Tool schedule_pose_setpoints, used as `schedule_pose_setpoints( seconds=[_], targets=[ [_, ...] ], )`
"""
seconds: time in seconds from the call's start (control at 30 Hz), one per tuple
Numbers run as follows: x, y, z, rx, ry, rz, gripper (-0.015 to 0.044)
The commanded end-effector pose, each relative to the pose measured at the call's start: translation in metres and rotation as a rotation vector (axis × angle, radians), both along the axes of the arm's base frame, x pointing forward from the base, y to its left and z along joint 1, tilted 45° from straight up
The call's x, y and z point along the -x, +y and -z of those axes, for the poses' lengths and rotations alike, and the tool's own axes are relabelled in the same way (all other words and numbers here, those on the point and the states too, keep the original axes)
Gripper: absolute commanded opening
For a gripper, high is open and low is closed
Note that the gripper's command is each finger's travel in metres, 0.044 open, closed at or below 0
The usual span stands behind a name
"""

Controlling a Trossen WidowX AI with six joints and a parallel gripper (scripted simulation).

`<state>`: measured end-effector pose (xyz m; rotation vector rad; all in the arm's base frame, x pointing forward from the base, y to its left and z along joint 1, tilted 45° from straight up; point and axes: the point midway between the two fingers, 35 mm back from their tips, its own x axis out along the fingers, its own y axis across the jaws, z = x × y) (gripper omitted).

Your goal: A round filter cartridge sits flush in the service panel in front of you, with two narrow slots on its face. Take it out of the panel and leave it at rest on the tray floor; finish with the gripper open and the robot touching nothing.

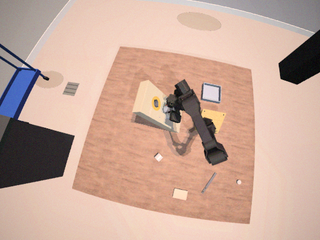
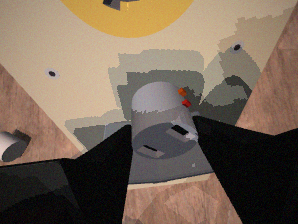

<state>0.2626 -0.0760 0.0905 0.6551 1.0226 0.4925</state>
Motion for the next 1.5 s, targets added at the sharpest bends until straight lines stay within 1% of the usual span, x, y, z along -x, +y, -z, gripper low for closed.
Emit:
schedule_pose_setpoints(
  seconds=[0.0, 0.23, 0.83, 0.93, 1.47],
  targets=[
    [-0.007, -0.006, -0.007, 0.005, -0.006, 0.000, 0.0000],
    [-0.013, -0.017, -0.017, 0.006, -0.005, 0.002, 0.0000],
    [0.022, -0.074, -0.069, 0.006, 0.001, 0.001, 0.0000],
    [0.021, -0.079, -0.063, 0.006, 0.000, 0.001, 0.0000],
    [0.011, -0.130, 0.001, 0.012, -0.005, 0.001, 0.0000]
  ],
)
